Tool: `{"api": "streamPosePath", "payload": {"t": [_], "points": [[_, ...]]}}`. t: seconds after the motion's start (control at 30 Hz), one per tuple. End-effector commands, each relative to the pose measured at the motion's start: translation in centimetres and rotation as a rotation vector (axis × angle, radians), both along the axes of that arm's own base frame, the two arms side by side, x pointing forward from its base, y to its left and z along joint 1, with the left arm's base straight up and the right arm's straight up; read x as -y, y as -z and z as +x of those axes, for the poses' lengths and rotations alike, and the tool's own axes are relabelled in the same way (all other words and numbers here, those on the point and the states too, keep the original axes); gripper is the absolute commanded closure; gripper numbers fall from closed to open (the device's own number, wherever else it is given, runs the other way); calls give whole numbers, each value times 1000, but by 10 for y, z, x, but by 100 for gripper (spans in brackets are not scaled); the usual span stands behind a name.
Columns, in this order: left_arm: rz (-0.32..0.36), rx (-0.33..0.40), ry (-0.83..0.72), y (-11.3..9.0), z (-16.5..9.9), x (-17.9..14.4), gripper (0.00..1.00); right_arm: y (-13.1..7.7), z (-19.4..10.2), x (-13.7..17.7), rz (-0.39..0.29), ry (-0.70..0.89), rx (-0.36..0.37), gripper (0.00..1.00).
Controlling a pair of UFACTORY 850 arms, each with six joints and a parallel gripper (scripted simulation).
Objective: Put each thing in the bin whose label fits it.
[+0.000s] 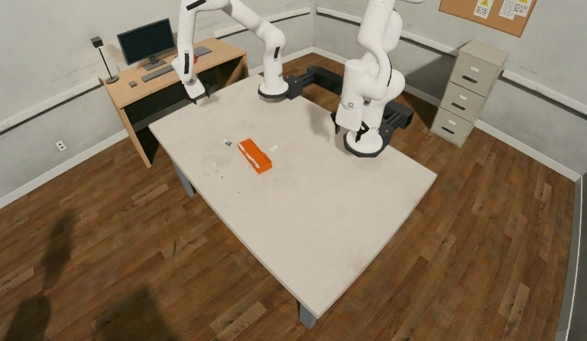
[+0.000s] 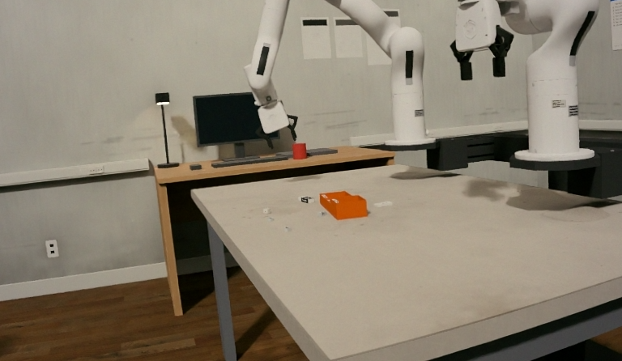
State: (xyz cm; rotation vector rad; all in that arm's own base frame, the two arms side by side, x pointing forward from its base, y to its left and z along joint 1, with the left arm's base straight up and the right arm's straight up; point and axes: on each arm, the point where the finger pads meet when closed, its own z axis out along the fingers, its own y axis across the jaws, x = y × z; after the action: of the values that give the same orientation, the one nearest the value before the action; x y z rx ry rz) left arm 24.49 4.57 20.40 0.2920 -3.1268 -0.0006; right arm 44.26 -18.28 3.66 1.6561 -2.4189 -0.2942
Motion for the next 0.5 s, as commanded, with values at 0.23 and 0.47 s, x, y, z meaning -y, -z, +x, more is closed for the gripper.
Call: {"api": "streamPosePath", "payload": {"t": [0.23, 0.47], "points": [[0, 1, 0, 0, 1, 0, 0, 0, 31, -48, 95, -115, 94, 0], [0, 1, 0, 0, 1, 0, 0, -1, 46, -70, 140, -191, 158, 0]]}}
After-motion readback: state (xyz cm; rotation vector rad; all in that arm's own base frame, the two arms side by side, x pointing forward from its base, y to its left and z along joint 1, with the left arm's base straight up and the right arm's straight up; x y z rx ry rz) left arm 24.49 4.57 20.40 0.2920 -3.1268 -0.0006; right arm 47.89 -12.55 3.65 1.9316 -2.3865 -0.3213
